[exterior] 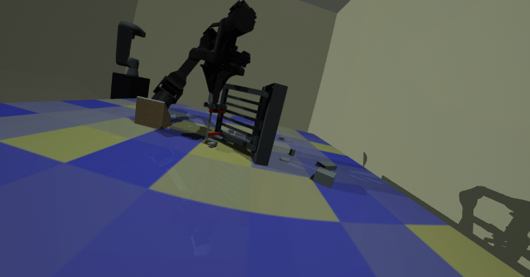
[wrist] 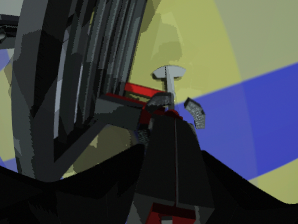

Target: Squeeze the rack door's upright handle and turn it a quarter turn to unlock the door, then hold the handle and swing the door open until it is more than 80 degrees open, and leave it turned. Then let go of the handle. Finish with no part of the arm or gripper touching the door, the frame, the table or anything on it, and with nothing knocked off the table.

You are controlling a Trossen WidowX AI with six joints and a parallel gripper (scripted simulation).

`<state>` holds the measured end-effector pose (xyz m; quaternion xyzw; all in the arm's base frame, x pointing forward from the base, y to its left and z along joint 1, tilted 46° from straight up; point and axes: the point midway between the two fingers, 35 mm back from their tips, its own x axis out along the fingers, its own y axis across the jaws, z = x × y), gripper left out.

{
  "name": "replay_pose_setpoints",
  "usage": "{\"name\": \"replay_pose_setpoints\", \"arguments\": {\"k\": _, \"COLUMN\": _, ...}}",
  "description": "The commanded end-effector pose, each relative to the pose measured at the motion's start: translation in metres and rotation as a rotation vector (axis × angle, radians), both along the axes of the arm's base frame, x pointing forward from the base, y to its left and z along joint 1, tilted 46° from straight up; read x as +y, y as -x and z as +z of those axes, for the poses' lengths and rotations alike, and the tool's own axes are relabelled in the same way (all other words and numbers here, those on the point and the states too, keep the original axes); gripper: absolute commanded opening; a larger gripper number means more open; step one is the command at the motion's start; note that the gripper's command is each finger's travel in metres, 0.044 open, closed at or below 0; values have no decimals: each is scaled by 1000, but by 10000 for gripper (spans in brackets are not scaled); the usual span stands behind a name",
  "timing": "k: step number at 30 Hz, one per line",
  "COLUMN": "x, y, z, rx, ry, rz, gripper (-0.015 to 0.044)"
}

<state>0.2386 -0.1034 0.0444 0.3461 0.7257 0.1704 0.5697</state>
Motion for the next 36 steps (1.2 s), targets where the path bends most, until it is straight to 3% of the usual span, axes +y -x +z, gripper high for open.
{"name": "replay_pose_setpoints", "arguments": {"k": 1, "x": -8, "y": 1, "z": -8, "rx": -62, "ry": -7, "rz": 64, "gripper": 24}}
{"name": "replay_pose_setpoints", "arguments": {"k": 36, "x": -70, "y": -17, "z": -69, "rx": -465, "ry": -65, "rz": 476, "gripper": 24}}
